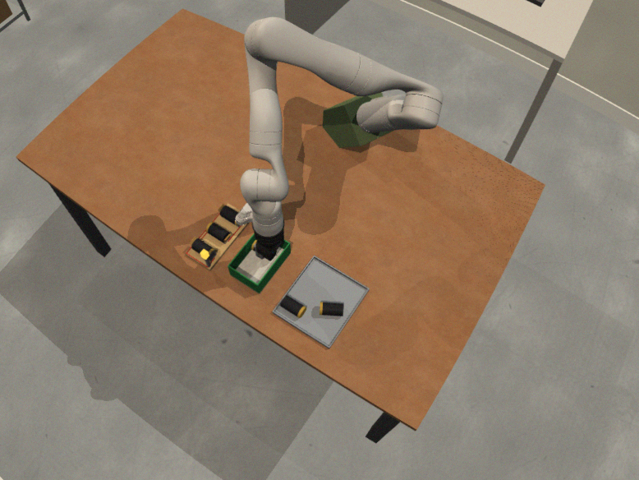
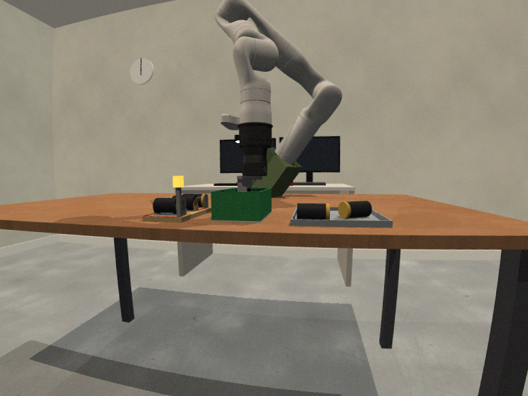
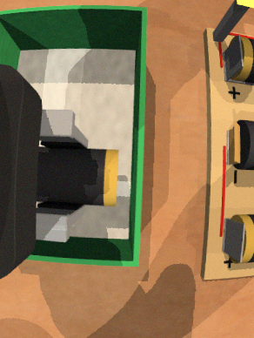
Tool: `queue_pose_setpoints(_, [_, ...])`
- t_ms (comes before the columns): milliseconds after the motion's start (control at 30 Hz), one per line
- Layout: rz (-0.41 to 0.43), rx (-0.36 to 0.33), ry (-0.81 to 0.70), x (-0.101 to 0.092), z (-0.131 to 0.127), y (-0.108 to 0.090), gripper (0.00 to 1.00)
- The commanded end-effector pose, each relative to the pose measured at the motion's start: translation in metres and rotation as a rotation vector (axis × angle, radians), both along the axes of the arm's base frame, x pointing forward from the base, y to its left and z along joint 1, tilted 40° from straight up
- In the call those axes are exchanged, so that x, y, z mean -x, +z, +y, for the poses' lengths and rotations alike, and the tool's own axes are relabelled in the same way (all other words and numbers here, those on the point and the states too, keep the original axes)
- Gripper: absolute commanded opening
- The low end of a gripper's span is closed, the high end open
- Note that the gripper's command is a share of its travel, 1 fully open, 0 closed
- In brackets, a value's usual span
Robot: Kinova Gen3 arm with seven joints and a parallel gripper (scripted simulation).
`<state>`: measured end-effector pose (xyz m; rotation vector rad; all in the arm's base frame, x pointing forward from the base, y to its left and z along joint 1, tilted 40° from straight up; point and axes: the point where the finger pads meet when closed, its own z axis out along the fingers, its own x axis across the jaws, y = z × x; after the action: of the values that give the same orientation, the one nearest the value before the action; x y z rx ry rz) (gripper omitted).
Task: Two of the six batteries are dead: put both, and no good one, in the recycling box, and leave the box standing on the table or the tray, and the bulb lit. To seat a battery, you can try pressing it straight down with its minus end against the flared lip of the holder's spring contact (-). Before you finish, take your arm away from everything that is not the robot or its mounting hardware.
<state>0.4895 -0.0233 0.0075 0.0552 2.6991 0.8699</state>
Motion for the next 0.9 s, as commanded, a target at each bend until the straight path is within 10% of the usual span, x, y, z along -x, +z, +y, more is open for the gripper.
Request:
queue_pose_setpoints(0, [0.003,-0.006,0.014,-0.0014,0.0113,-0.0056,0.57])
queue_pose_setpoints(500, [0.003,-0.006,0.014,-0.0020,0.0126,-0.0073,0.57])
queue_pose_setpoints(533, [0.003,-0.006,0.014,-0.0020,0.0126,-0.0073,0.90])
queue_pose_setpoints(867, [0.003,-0.006,0.014,-0.0020,0.0126,-0.0073,0.90])
